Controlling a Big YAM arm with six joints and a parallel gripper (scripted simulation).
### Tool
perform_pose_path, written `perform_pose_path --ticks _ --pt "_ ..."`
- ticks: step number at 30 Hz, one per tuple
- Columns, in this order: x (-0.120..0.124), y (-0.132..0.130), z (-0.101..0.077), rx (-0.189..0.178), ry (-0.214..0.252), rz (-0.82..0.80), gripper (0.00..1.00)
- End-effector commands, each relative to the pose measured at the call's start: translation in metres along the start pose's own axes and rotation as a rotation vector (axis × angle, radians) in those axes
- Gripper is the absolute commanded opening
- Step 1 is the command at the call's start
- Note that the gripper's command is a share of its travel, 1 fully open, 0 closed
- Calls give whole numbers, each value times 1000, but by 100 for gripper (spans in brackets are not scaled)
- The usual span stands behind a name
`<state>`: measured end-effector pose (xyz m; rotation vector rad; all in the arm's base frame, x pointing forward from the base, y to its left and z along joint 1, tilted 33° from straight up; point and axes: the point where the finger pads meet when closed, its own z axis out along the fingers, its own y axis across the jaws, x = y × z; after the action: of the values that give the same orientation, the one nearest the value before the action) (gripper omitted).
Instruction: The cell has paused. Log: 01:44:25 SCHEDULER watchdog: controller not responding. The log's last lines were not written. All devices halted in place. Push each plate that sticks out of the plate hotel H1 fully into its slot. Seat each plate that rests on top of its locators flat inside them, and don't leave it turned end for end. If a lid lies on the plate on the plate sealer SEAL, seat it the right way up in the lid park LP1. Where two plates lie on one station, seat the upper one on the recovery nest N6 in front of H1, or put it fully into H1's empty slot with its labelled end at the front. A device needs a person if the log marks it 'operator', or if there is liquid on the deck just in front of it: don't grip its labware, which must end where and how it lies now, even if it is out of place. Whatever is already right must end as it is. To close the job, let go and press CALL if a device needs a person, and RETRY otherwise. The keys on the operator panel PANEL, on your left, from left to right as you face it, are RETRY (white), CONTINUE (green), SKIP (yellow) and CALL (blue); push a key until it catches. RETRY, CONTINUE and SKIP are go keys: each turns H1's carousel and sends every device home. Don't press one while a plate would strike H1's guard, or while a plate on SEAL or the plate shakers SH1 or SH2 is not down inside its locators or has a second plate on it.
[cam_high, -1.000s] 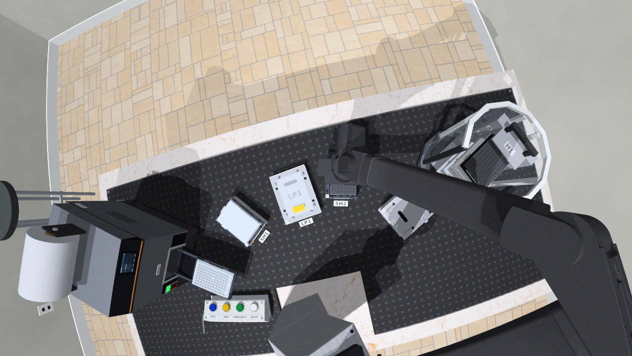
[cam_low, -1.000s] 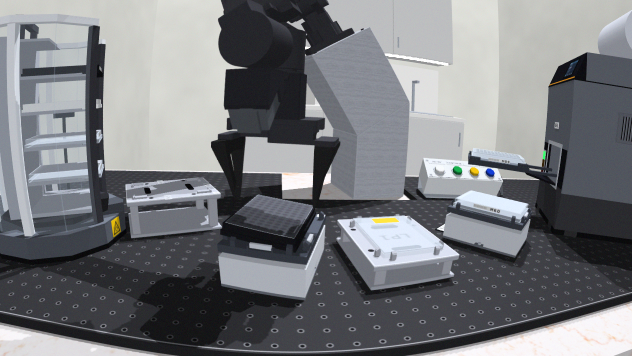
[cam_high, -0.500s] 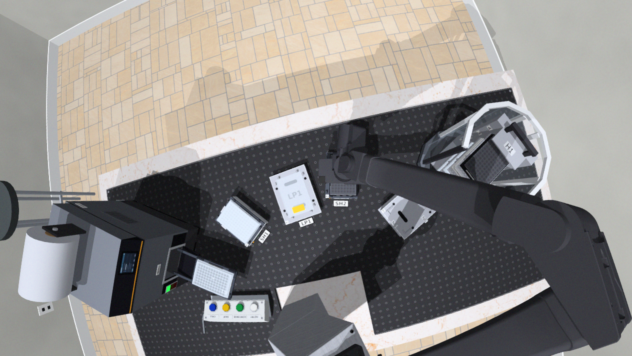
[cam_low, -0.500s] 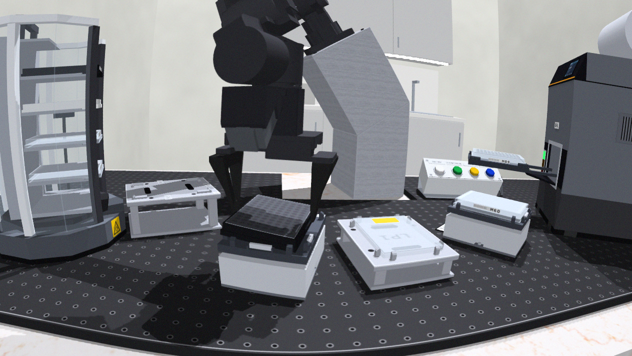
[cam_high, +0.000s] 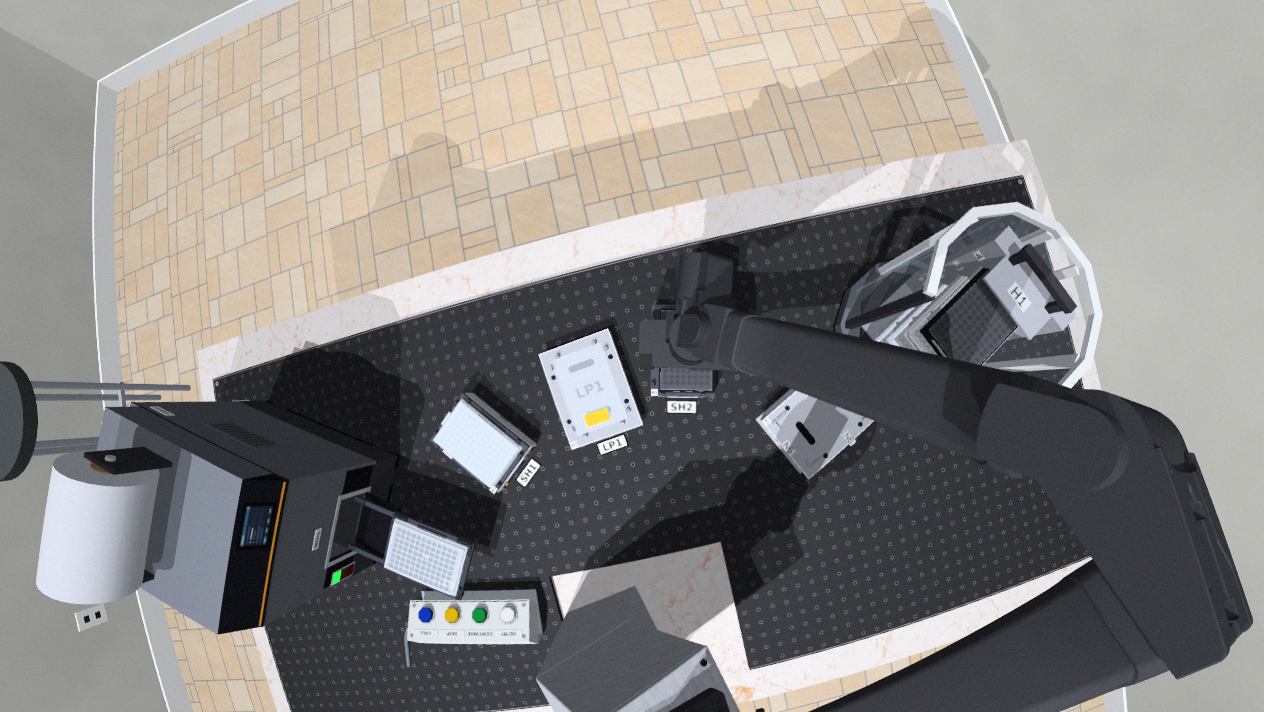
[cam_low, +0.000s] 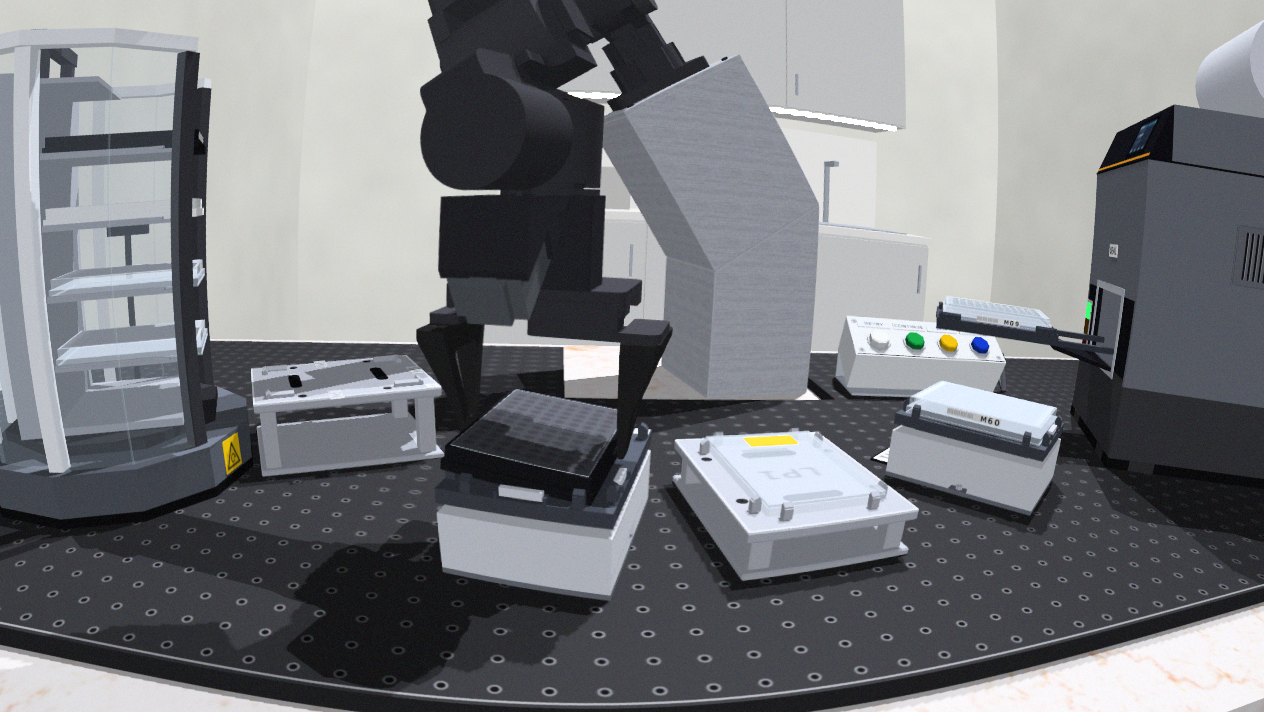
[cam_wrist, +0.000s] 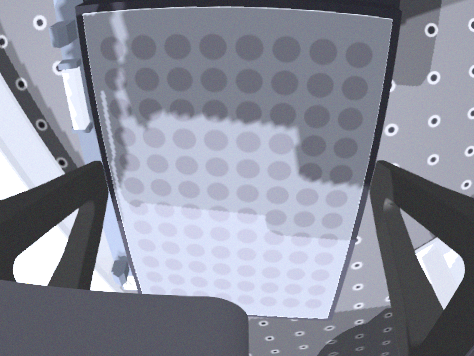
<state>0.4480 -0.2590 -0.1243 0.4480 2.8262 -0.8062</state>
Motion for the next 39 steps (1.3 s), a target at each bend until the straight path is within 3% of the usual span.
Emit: perform_pose_path --ticks 1,10,16,39 --pt "-6 -1 -3 -1 -12 3 100" --pt "-6 -1 -3 -1 -11 3 96" --pt "-6 -1 -3 -1 -11 3 84" --pt "-6 -1 -3 -1 -11 3 84"
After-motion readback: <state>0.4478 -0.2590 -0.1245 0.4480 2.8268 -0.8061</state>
